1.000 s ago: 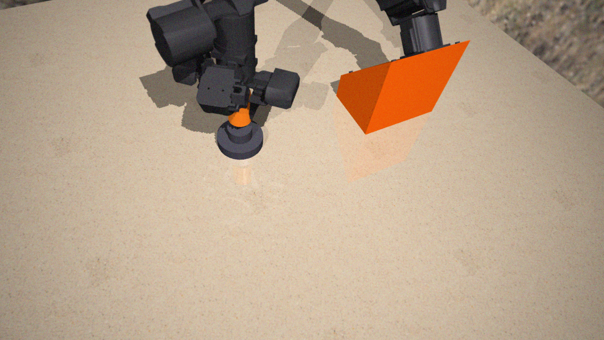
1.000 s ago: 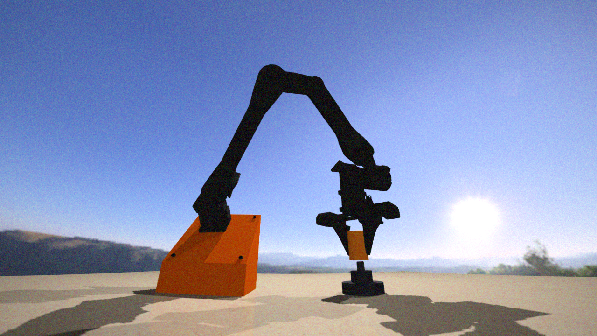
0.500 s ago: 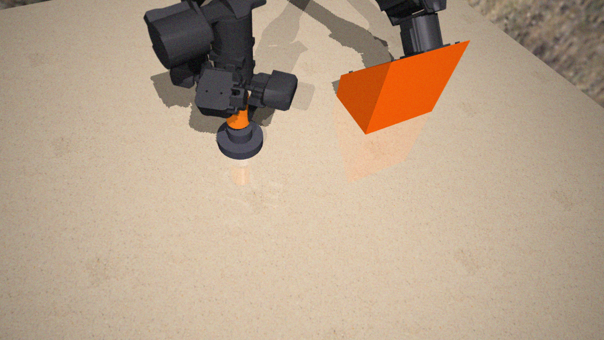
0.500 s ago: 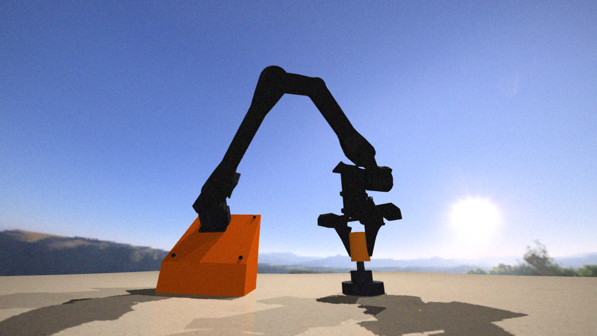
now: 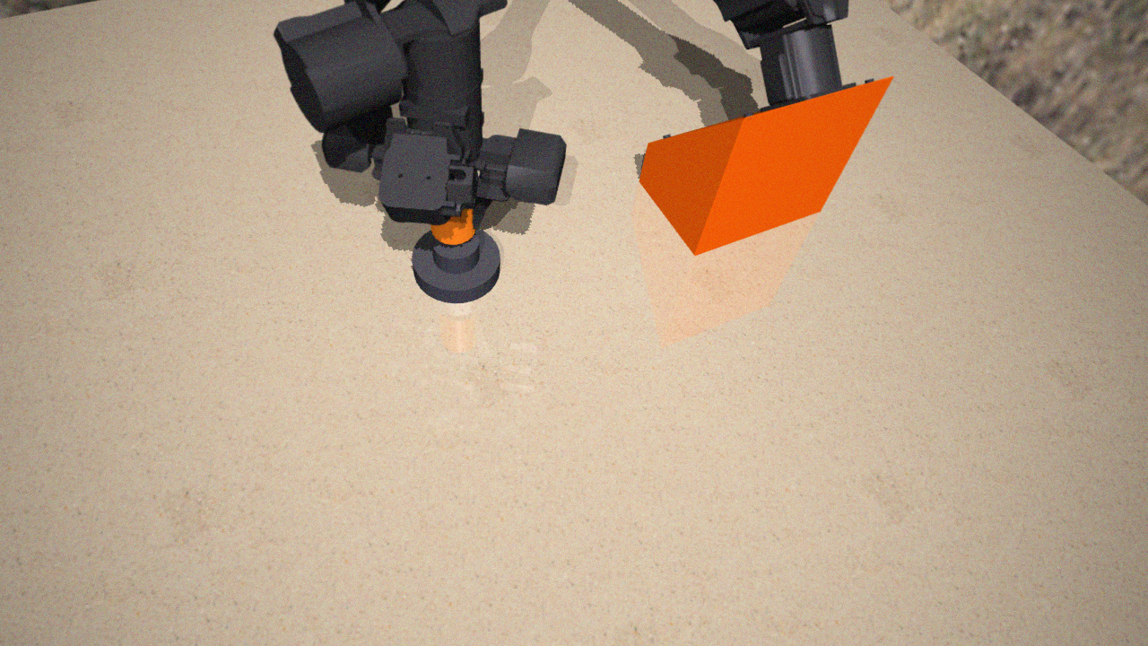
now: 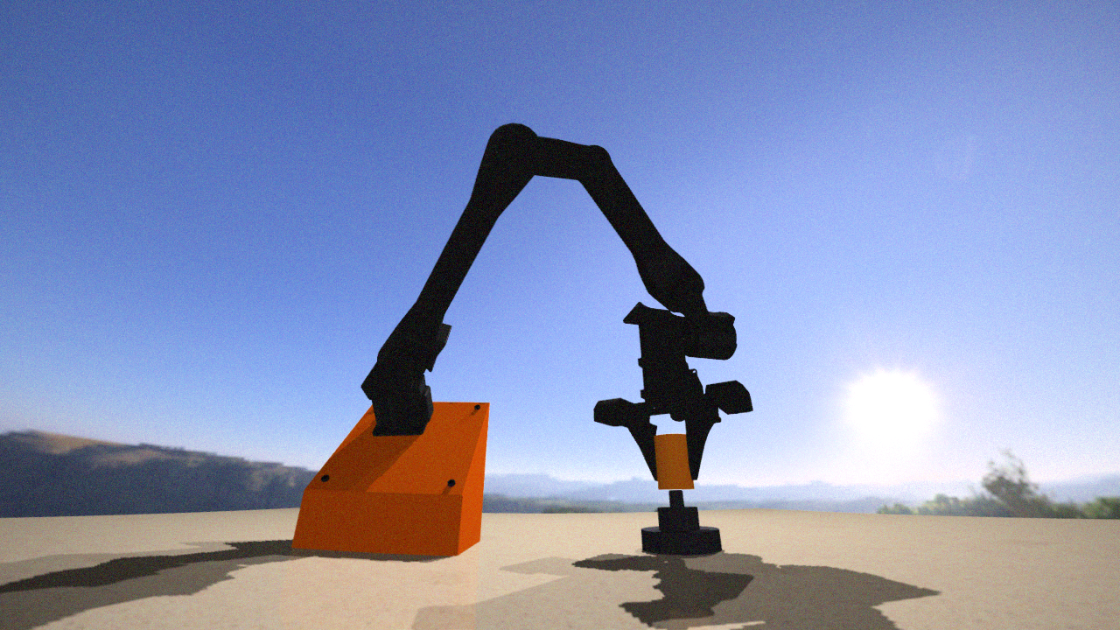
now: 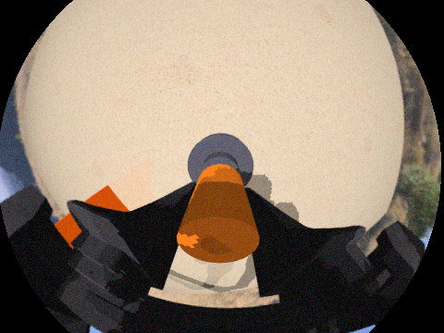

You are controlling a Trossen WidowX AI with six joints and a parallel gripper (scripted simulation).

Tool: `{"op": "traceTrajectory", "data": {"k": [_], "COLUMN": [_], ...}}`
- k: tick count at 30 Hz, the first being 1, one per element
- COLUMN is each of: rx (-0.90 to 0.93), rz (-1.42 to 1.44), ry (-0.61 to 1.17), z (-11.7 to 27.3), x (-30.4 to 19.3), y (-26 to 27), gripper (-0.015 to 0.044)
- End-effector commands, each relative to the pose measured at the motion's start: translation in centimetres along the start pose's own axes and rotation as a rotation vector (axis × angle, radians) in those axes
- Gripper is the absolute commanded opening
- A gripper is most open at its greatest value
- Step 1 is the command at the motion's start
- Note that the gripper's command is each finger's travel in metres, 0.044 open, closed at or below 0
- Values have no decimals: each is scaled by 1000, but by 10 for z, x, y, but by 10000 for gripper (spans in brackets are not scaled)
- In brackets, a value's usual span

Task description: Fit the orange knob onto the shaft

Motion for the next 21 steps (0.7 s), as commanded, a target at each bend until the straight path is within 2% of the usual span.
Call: {"op": "traceTrajectory", "data": {"k": [1,21], "rx": [-9,-9], "rz": [116,126], "ry": [-6,-5], "z": [5,-1], "x": [-1,-3], "y": [-1,3], "gripper": [0,0]}}
Point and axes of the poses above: the point midway between the two fingers, 35 mm back from their tips, its own z axis back along the fingers, its own y axis across the jaws, x = y × z, the point moved 3 cm from there along z, back along the fingers, and after that the axes turned 2 degrees about -z, right-handed, at the moved point
